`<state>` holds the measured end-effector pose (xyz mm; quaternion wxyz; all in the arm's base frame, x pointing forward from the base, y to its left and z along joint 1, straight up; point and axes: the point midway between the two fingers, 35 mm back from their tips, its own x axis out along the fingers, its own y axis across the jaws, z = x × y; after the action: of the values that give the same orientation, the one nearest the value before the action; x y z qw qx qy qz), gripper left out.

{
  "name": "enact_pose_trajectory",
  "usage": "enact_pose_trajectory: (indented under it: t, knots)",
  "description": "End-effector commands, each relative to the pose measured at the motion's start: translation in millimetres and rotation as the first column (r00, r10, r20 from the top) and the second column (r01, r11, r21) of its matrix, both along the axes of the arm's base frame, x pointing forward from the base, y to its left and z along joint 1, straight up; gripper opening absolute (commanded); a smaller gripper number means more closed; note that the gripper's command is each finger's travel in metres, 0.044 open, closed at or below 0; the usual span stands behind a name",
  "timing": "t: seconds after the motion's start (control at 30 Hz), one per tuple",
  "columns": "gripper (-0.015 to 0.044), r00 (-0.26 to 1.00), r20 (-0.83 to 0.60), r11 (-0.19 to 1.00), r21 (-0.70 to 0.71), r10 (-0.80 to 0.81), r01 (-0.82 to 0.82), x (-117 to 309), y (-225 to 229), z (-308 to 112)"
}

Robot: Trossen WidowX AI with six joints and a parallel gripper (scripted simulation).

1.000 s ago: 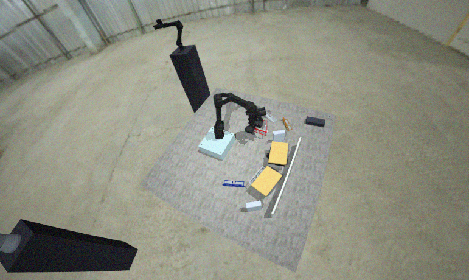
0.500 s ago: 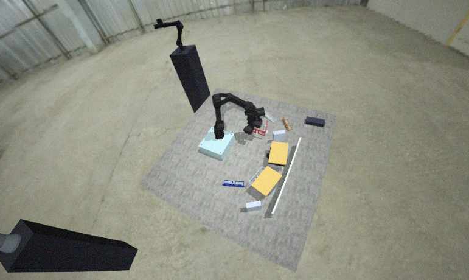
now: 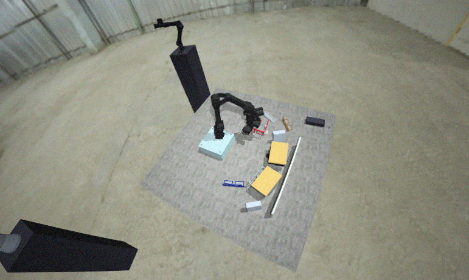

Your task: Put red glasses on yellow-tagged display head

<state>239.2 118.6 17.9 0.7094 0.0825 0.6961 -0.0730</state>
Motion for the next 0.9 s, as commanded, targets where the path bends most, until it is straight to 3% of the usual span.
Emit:
enact_pose_trajectory:
  t: [0.0, 0.87]
  knots:
    - [0.0000, 1.000, 0.001, 1.000, 0.000, -0.006, 0.006, -3.3, -0.2, -0.4]
    - [0.0000, 1.000, 0.000, 1.000, 0.000, -0.006, 0.006, -7.8, -0.4, -0.5]
